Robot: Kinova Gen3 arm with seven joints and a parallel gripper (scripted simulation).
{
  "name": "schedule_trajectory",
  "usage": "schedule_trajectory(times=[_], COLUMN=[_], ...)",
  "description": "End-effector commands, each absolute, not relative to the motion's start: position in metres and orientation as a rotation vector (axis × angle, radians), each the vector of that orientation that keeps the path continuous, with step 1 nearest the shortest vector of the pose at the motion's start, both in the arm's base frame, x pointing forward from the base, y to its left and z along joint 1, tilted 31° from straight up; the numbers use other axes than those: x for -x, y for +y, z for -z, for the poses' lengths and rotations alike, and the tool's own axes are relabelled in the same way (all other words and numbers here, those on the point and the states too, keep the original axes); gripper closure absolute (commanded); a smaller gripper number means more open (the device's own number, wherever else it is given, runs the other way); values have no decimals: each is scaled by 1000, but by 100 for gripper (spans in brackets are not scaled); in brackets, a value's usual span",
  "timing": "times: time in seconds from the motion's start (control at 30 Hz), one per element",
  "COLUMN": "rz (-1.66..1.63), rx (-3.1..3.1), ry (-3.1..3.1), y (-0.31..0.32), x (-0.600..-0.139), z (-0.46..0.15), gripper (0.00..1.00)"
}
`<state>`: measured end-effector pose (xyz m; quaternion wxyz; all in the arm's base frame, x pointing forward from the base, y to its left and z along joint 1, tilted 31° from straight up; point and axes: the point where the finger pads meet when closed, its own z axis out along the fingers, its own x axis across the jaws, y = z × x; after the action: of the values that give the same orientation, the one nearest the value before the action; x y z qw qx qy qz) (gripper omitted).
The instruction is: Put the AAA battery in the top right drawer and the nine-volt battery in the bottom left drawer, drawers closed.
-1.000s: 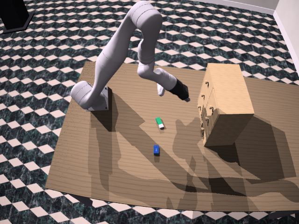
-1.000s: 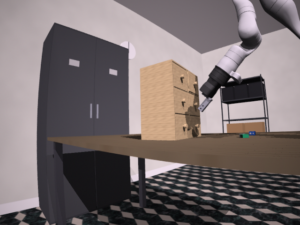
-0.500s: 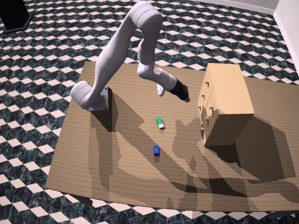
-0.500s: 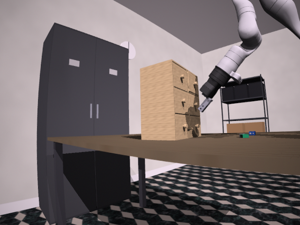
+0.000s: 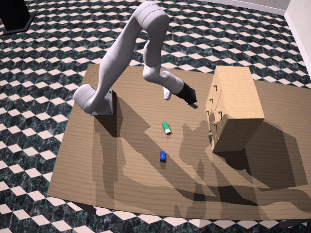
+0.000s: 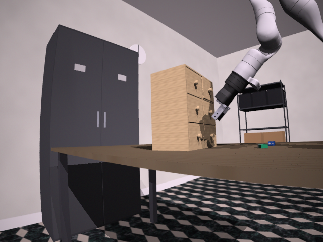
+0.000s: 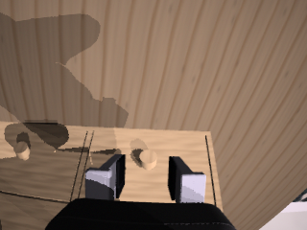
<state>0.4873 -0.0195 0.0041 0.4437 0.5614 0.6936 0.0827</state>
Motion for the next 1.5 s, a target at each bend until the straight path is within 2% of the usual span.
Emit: schedule_trajectory(times=[0.0,0.43,1.47], rz=[-207,-207,-207], rx=[-1391,-1391,-1391], ry=[1720,1720,1720], y=[-19,-21,-53], x=[-488,-490,-523], z=[-5,-1,50], gripper=[33,33,33])
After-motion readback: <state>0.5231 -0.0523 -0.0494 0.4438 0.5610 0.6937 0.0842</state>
